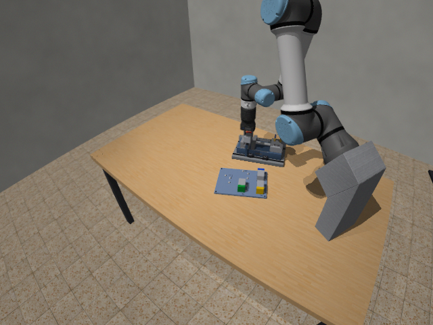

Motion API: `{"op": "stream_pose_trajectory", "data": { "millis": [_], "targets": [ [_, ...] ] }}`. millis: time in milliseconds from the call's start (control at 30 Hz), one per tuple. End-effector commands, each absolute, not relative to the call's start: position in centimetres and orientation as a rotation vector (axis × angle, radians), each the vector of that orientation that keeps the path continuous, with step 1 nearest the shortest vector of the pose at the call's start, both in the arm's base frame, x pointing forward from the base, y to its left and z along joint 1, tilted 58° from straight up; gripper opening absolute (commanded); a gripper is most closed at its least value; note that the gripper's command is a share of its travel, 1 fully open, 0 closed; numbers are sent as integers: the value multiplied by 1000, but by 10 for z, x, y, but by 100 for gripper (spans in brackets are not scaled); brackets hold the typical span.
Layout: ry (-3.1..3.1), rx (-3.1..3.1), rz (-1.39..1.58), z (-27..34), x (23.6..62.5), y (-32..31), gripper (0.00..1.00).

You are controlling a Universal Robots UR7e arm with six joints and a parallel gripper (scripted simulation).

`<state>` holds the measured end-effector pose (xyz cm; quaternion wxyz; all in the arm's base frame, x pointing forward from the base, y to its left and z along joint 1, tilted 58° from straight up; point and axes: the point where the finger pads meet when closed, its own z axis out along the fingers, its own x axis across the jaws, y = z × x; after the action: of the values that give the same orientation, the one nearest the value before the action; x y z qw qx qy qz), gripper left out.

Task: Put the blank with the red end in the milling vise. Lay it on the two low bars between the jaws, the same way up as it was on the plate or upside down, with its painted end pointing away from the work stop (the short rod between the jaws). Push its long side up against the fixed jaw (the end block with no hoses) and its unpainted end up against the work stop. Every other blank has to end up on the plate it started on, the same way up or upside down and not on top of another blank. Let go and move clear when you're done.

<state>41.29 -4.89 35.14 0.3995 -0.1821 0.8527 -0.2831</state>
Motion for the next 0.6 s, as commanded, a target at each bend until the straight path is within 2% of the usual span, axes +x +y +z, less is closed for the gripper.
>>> {"op": "stream_pose_trajectory", "data": {
  "millis": [0, 367, 567],
  "targets": [
    [2156, -468, -707, 380, 421, -81, 0],
    [2156, -468, -707, 380, 421, -81, 0],
    [2156, -468, -707, 411, 430, -116, 0]
  ]
}}
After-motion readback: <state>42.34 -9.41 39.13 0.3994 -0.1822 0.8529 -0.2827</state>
